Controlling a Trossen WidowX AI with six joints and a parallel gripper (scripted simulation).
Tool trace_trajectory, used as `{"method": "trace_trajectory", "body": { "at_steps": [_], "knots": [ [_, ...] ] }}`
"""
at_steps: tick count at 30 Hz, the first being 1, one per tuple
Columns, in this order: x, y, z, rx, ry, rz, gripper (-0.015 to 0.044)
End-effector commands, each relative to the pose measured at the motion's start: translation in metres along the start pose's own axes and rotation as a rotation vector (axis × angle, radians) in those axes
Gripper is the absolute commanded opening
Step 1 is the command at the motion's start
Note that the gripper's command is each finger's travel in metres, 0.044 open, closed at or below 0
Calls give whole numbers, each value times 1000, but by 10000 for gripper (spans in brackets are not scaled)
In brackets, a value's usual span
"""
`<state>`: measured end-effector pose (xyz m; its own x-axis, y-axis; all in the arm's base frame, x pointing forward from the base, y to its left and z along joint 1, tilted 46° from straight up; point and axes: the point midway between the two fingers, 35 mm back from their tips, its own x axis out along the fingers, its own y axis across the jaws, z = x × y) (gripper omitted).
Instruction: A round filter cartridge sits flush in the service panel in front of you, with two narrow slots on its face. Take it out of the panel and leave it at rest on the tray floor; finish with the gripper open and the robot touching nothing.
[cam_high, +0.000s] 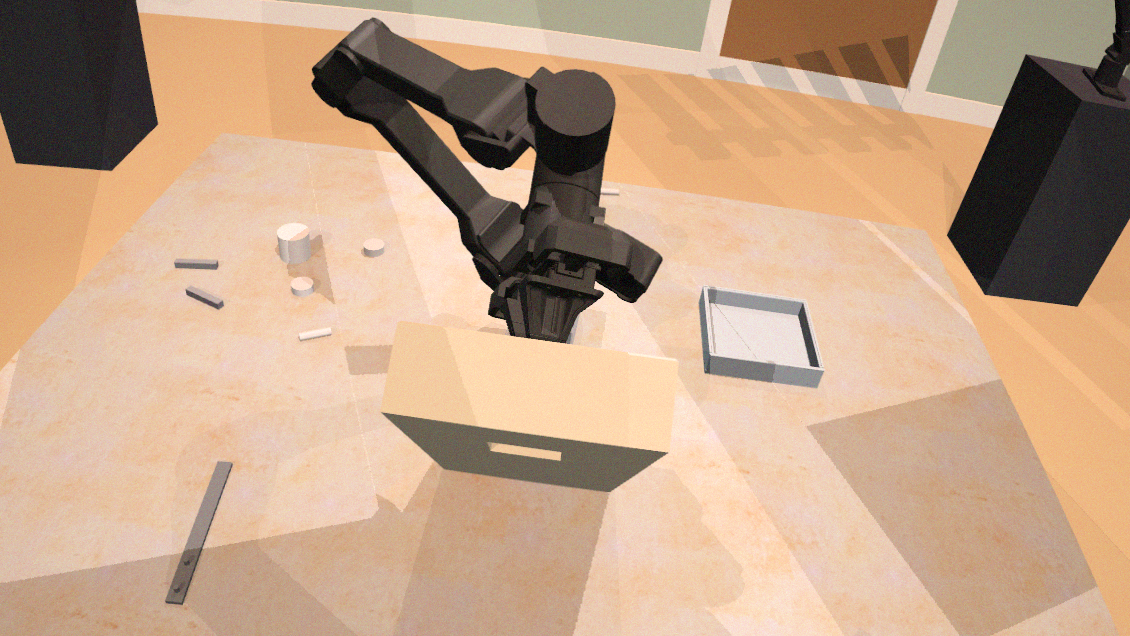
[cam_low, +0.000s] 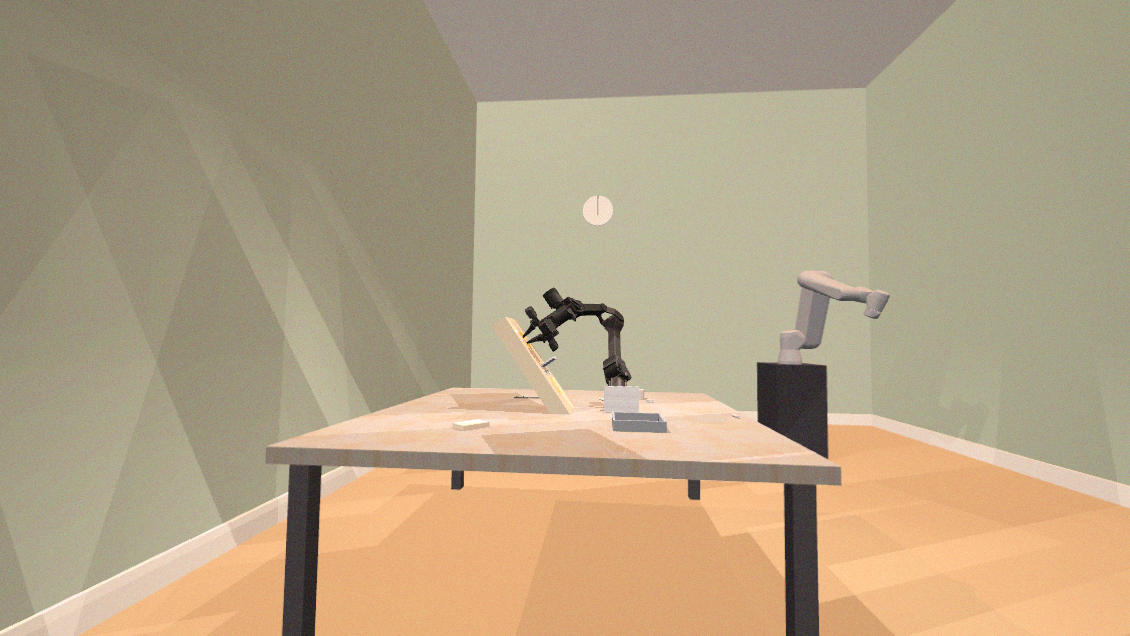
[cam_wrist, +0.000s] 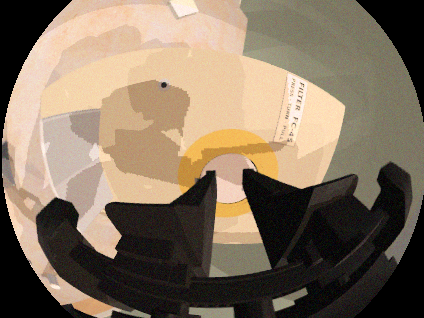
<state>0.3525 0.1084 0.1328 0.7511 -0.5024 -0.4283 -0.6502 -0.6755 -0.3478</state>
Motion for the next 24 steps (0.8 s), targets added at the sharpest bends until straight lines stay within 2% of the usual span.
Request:
{"method": "trace_trajectory", "body": {
  "at_steps": [1,5,20,24],
  "knots": [
    [6,0,-2,-10,-4,8,0],
    [4,-1,-1,24,-5,9,0],
    [-65,-1,0,26,-9,13,0],
    [-72,-1,-1,26,-6,10,0]
  ]
}}
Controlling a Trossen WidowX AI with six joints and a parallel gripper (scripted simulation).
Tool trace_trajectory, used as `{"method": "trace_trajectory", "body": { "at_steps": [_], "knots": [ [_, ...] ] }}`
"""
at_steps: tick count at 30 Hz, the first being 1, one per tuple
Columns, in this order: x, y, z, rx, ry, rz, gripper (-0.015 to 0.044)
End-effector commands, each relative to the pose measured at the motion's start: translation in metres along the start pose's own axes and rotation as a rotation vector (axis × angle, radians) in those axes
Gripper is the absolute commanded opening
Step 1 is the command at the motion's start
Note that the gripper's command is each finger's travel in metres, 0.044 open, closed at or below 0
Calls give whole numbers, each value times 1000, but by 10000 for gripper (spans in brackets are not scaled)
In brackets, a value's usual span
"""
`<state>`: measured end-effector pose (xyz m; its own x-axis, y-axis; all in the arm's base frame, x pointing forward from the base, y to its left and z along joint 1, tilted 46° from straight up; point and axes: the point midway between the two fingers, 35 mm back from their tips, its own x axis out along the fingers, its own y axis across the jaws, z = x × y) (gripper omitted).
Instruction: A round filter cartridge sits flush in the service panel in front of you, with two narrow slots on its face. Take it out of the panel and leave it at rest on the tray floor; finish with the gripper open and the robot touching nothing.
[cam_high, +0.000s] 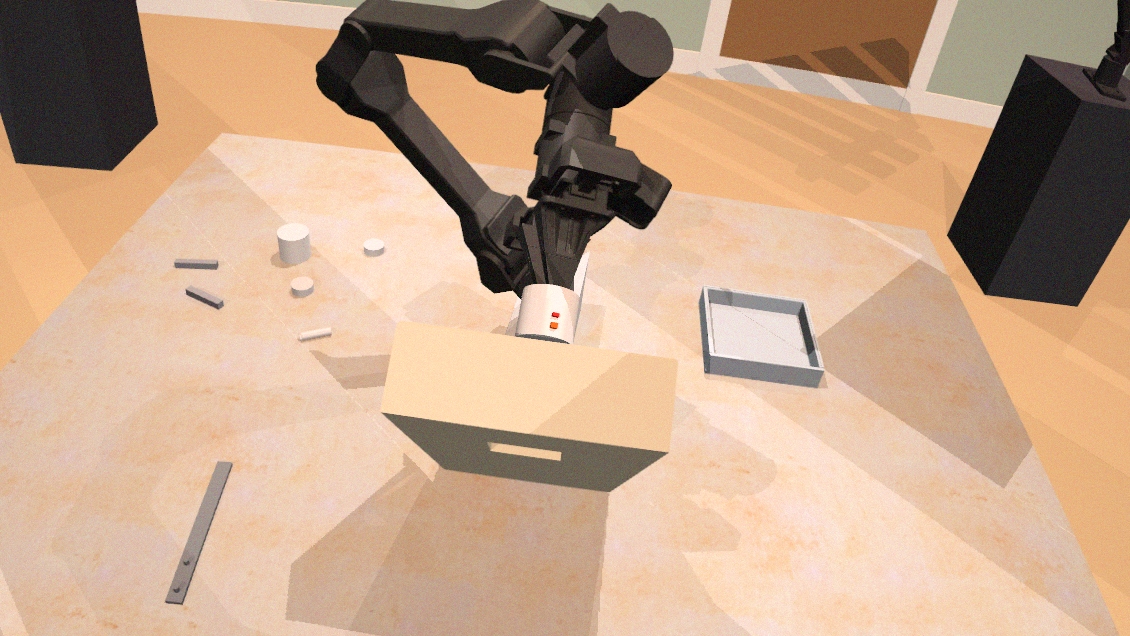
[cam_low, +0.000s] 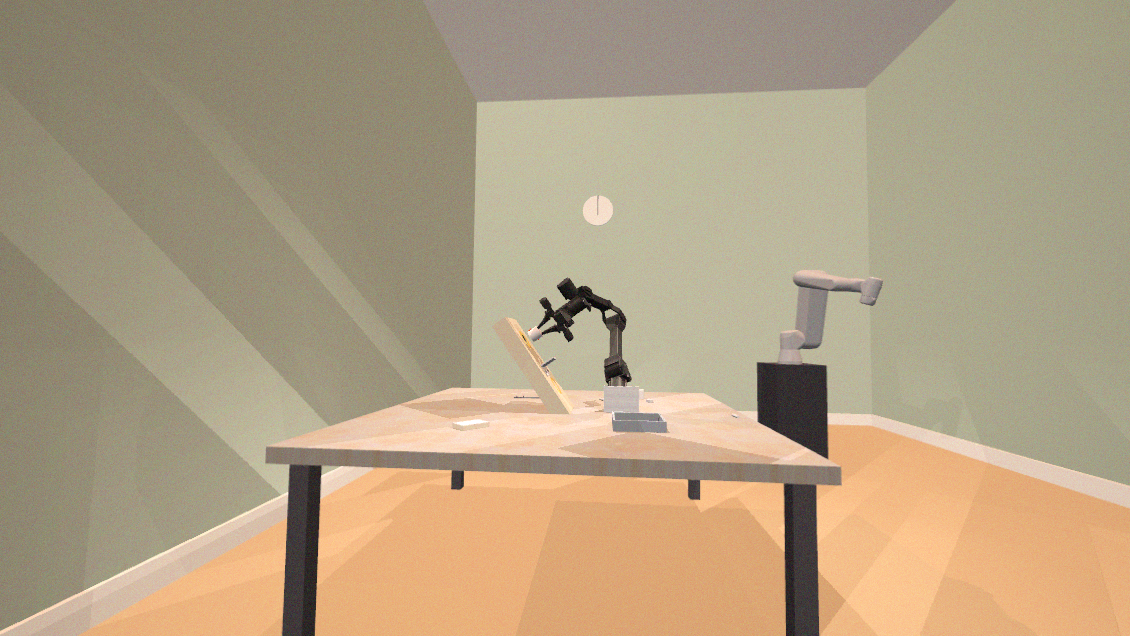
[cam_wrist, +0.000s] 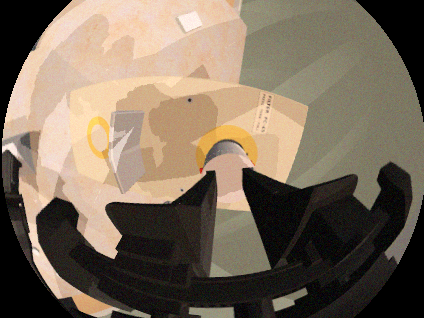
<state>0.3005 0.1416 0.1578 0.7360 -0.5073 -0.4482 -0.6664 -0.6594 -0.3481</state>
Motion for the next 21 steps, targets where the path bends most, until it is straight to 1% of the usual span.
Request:
{"method": "trace_trajectory", "body": {
  "at_steps": [1,21],
  "knots": [
    [-6,-3,-4,15,9,-10,0],
    [2,53,12,14,9,-10,0]
  ]
}}
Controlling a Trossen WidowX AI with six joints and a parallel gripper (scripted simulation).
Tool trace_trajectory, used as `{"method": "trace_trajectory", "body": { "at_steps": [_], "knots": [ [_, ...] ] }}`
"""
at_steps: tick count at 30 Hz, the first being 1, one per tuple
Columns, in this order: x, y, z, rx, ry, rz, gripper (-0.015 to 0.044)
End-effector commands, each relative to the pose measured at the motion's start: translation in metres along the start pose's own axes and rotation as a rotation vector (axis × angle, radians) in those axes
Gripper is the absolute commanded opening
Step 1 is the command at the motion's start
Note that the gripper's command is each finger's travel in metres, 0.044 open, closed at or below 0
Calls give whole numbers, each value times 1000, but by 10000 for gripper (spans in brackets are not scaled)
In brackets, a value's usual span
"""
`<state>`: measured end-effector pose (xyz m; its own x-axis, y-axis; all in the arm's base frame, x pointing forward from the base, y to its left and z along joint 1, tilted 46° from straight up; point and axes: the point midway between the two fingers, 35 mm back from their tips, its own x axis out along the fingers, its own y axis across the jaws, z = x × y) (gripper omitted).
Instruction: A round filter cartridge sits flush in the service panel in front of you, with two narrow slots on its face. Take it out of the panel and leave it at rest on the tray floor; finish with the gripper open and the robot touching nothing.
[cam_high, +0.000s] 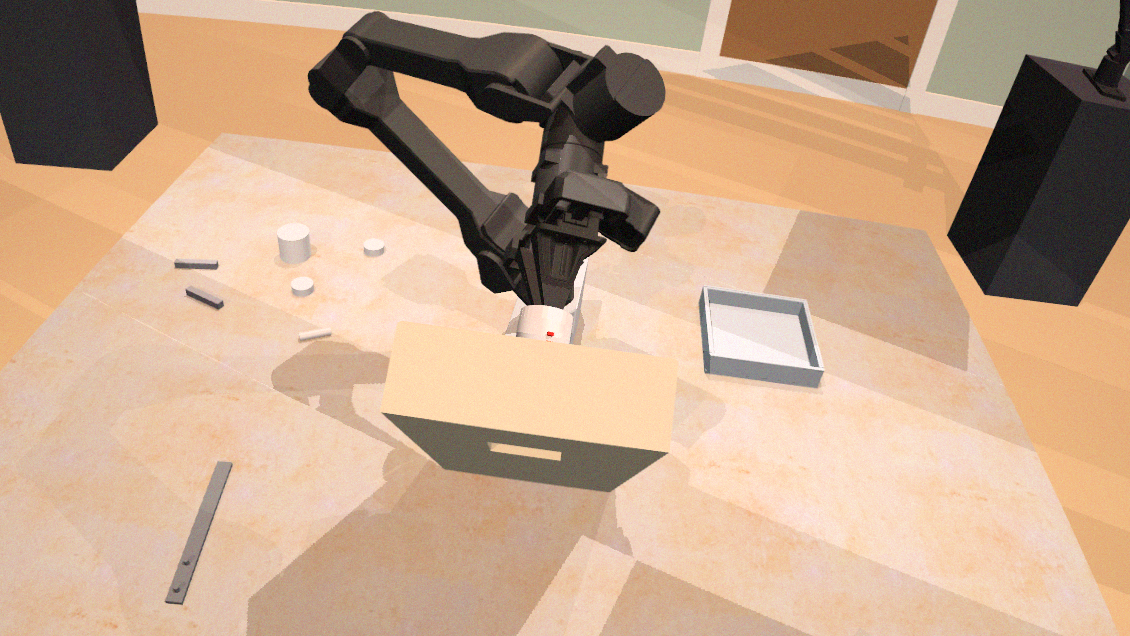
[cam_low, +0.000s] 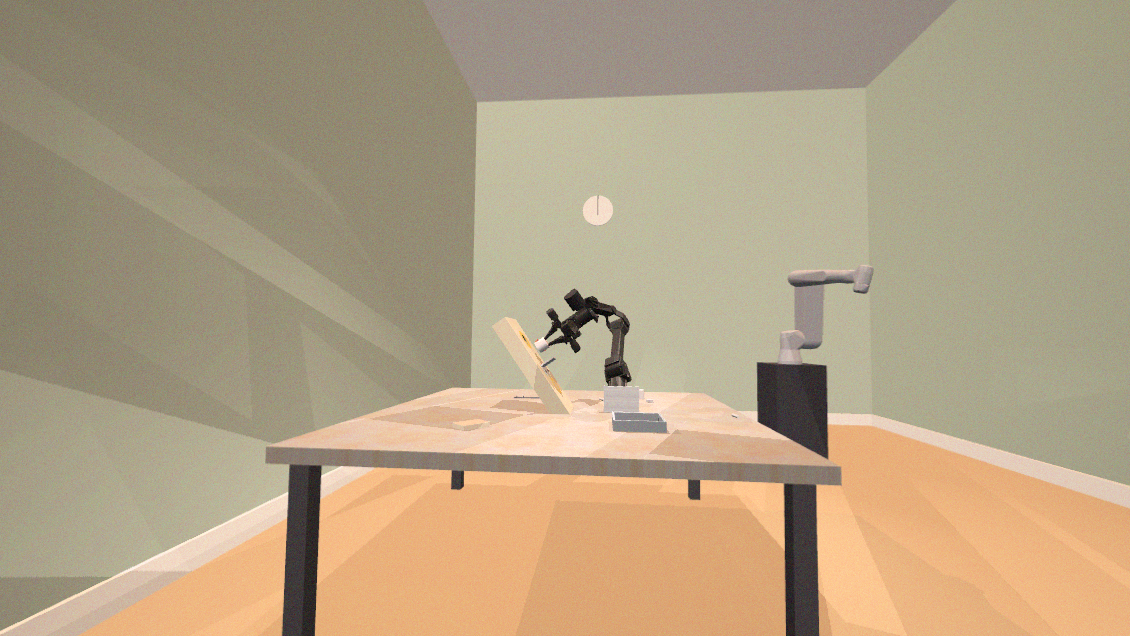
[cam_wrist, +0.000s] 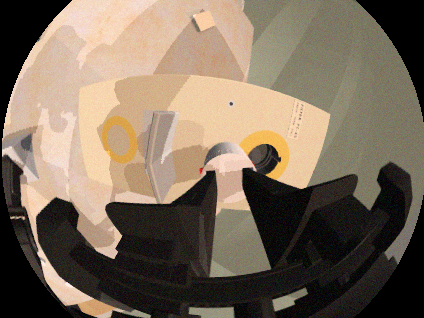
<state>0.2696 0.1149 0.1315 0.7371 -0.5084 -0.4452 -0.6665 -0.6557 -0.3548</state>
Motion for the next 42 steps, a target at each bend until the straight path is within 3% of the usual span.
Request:
{"method": "trace_trajectory", "body": {
  "at_steps": [1,6,11,42],
  "knots": [
    [0,9,2,7,6,-8,0],
    [2,23,5,7,6,-8,0],
    [3,19,5,-2,0,1,112],
    [3,19,5,-2,0,1,112]
  ]
}}
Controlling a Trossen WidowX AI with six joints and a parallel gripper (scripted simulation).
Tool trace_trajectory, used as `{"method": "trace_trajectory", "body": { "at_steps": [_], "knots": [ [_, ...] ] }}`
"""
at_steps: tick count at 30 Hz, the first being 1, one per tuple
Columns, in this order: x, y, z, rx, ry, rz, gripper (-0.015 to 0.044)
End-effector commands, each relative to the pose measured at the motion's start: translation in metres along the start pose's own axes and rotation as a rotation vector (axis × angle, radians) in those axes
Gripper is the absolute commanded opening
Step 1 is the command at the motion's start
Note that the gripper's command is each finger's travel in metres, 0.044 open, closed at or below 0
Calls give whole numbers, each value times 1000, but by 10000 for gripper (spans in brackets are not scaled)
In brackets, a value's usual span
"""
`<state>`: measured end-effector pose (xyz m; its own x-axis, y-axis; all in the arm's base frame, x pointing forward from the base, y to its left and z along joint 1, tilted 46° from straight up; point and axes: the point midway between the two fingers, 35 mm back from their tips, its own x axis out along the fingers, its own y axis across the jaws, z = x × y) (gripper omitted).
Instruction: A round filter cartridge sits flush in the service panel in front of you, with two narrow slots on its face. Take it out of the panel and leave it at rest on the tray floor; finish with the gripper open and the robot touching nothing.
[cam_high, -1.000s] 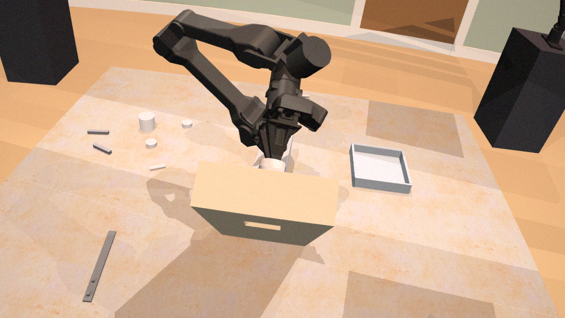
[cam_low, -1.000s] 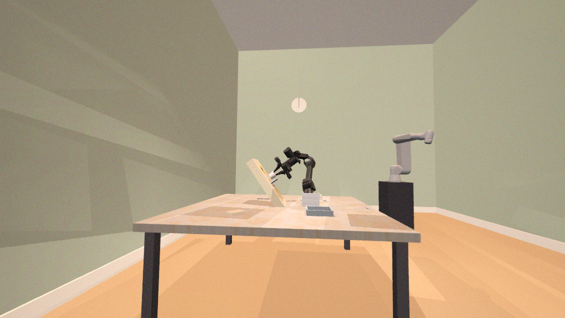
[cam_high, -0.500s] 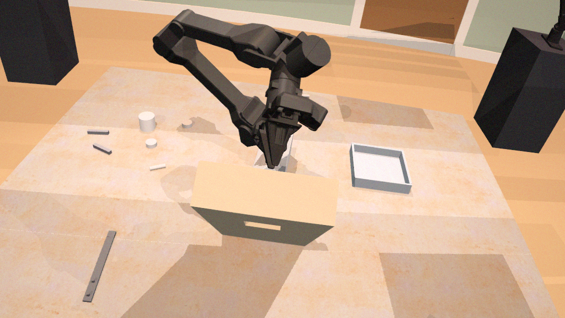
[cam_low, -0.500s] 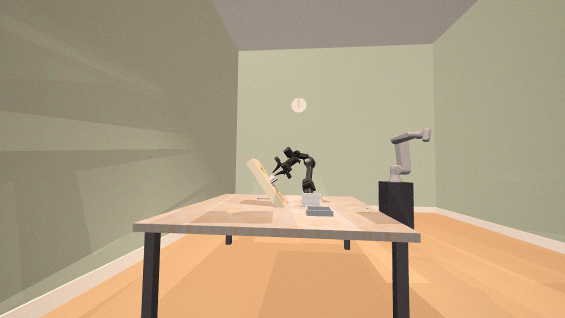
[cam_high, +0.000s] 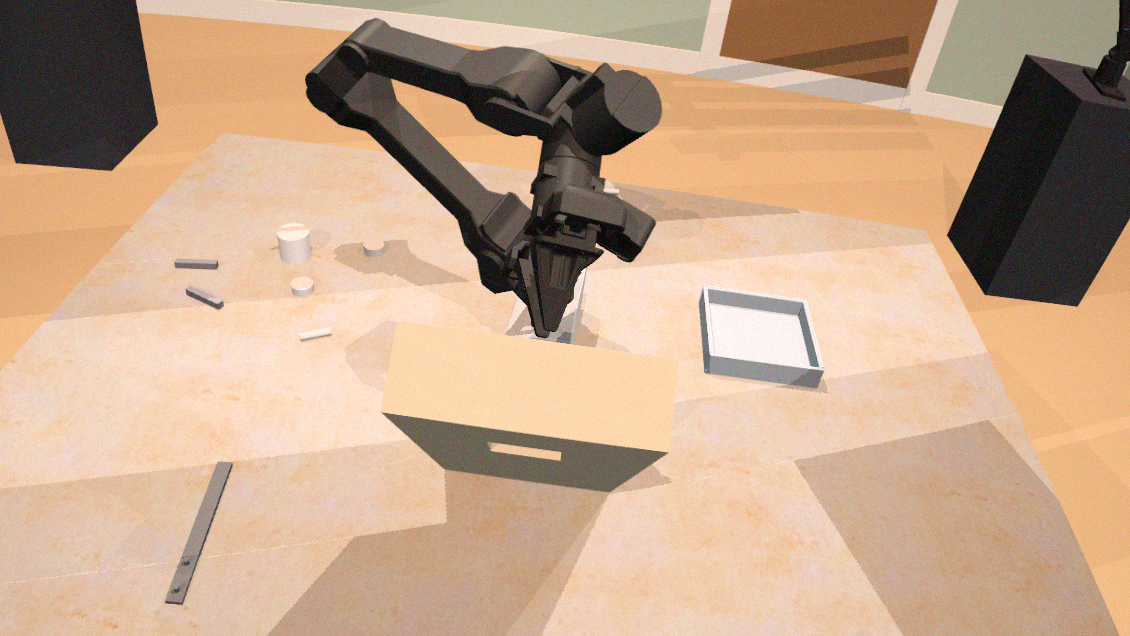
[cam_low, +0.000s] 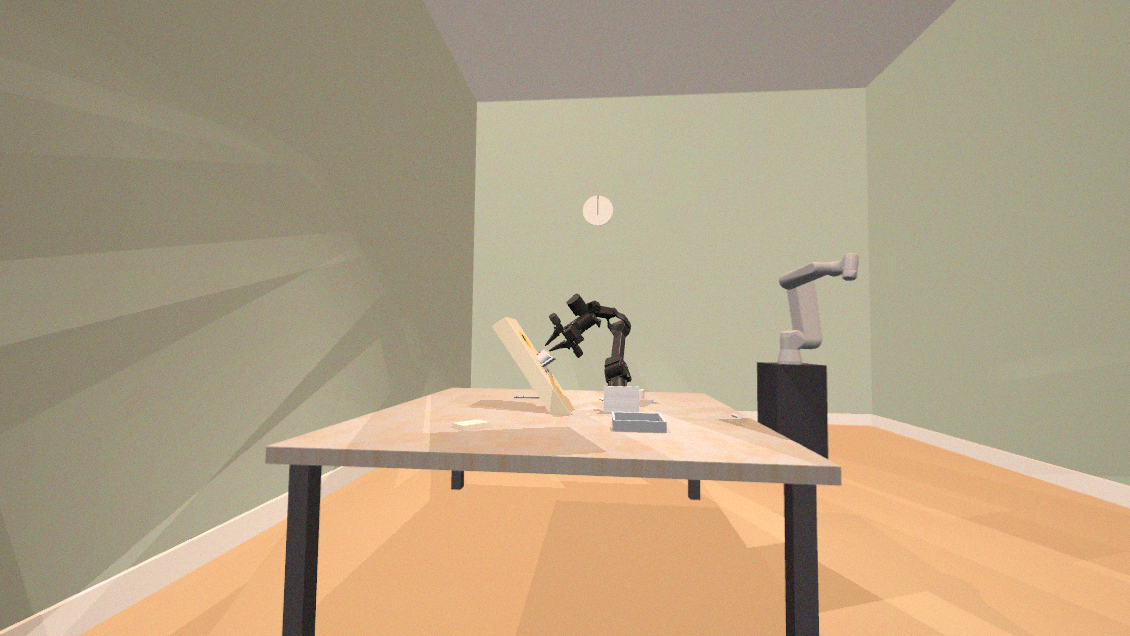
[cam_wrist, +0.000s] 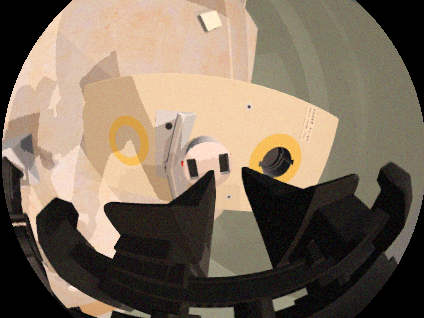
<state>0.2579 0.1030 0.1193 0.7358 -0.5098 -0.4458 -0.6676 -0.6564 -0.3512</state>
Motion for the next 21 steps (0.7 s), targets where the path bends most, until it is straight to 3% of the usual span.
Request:
{"method": "trace_trajectory", "body": {
  "at_steps": [1,6,15,21],
  "knots": [
    [0,-1,0,1,0,-1,112],
    [1,-2,1,-1,-16,38,112],
    [2,-7,-2,10,-79,305,112],
    [2,-7,-2,12,-80,327,112]
  ]
}}
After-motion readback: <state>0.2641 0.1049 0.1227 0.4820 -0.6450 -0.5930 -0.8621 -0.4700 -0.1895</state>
